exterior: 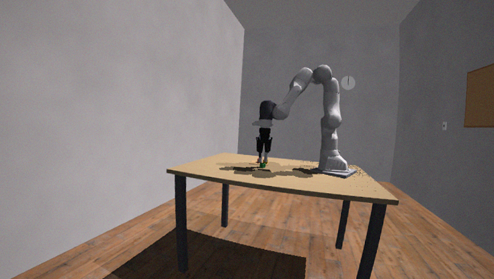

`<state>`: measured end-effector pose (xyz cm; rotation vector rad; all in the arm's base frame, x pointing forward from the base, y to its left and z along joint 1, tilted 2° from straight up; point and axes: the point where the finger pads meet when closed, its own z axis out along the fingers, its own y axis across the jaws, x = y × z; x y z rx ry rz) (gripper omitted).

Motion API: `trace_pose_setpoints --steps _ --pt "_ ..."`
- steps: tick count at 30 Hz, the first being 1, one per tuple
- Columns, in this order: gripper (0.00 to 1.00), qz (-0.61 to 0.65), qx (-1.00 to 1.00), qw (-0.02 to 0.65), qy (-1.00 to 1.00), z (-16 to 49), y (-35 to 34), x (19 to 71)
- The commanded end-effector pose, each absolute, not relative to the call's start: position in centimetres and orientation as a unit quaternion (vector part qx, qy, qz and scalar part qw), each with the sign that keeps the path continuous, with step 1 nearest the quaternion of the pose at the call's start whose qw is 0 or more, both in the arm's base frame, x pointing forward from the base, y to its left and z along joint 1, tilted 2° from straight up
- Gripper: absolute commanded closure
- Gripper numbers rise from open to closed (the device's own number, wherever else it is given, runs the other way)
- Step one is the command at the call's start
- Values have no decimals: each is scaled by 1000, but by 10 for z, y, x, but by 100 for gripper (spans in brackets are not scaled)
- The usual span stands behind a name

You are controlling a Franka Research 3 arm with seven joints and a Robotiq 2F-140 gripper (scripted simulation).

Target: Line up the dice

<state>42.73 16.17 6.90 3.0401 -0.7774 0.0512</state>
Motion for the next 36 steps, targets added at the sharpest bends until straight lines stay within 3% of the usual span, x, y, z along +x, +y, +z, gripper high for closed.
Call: trace_pose_setpoints --steps 1,36 --pt "72 17 969 2 -247 69 160 428" --pt "72 17 969 2 -247 46 160 428"
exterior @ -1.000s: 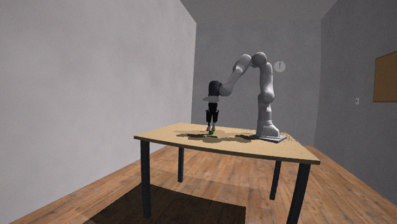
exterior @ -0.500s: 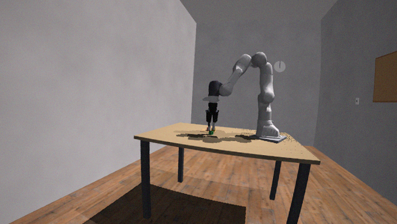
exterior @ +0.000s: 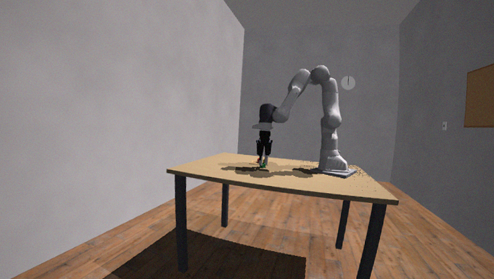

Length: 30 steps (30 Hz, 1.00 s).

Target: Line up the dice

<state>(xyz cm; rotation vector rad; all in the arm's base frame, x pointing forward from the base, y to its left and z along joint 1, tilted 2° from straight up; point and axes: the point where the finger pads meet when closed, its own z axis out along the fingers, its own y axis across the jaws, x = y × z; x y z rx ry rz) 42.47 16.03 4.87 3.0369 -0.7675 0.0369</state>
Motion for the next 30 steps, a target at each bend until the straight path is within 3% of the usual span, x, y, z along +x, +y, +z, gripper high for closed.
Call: trace_pose_setpoints --steps 1,30 --pt "72 17 969 2 -247 46 160 428" --pt "72 17 969 2 -247 32 160 429"
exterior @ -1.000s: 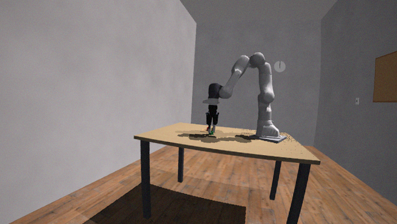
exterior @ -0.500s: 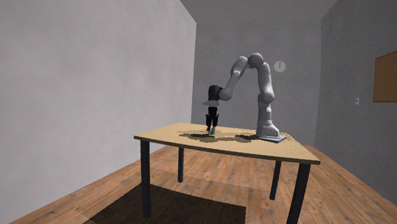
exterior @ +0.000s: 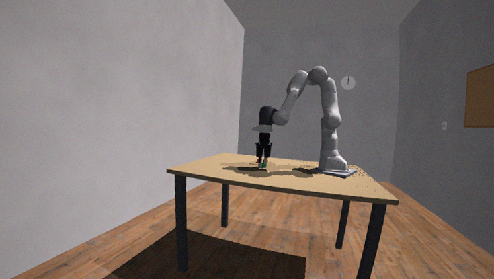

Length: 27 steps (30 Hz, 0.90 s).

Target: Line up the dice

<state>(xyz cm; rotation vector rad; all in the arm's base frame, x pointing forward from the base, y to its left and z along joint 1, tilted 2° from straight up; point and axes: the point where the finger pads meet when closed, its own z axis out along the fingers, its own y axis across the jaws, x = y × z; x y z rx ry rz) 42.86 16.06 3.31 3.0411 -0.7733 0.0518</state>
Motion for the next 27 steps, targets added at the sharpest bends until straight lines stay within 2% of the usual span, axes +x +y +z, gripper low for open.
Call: trace_pose_setpoints --steps 1,18,19,27 --pt "72 17 969 2 -247 32 160 429" --pt "72 17 969 2 -247 32 160 429" --pt "84 17 969 2 -247 32 160 429" --pt "84 17 969 2 -247 32 160 429"
